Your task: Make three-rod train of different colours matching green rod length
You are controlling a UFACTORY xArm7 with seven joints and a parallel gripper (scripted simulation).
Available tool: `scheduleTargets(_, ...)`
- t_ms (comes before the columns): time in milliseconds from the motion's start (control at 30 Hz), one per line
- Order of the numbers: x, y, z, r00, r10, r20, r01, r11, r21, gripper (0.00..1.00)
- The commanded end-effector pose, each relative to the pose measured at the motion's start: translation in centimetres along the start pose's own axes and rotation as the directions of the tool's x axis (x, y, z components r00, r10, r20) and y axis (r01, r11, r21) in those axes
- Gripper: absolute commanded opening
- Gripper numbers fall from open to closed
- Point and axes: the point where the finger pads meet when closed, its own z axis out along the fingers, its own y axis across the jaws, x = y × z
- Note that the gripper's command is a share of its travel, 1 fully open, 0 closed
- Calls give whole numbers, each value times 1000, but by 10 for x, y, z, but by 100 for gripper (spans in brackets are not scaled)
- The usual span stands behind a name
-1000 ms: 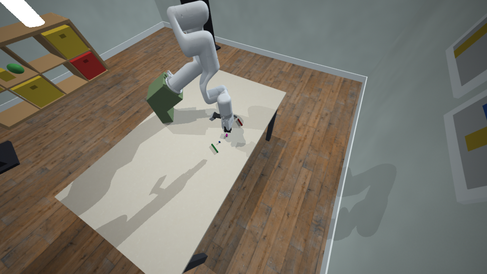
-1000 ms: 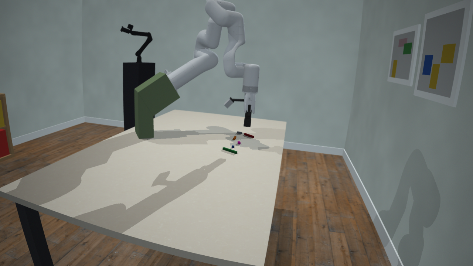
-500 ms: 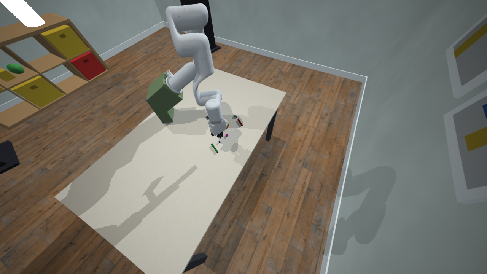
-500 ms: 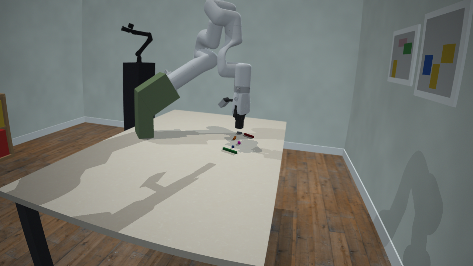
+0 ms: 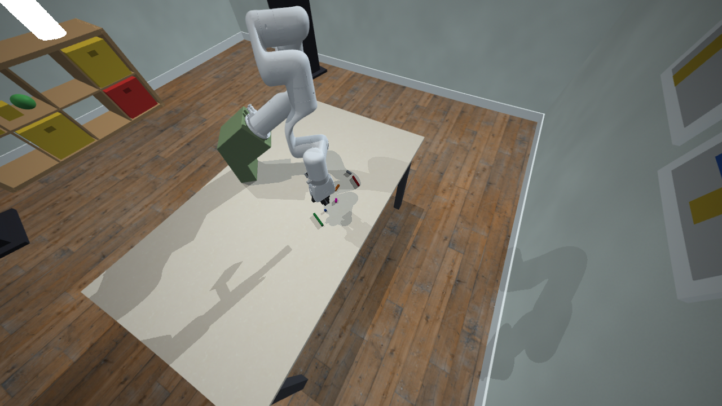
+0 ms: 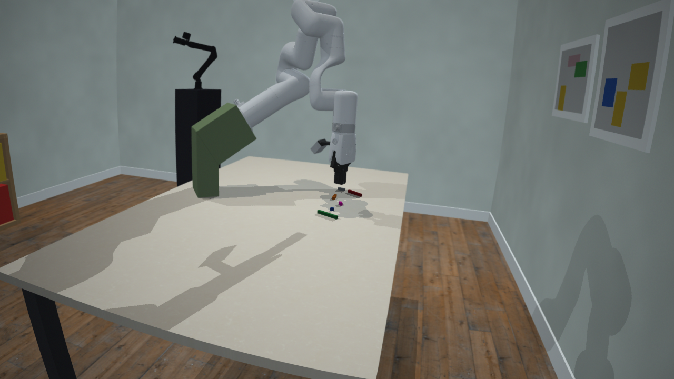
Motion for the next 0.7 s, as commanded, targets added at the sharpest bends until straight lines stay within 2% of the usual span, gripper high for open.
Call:
scheduleTargets(0, -1, -1, 1, 1000, 1, 2, -1, 1000, 1, 4)
scheduleTargets(200, -1, -1, 10, 1000, 1, 2, -1, 1000, 1, 4)
scheduleTargets(533, -1, -1, 51, 1000, 1, 2, -1, 1000, 1, 4)
scheduleTargets(600, -1, -1, 51, 1000, 1, 2, -1, 1000, 1, 4)
scheduleTargets(667, -1, -1, 60, 1000, 1, 2, -1, 1000, 1, 4)
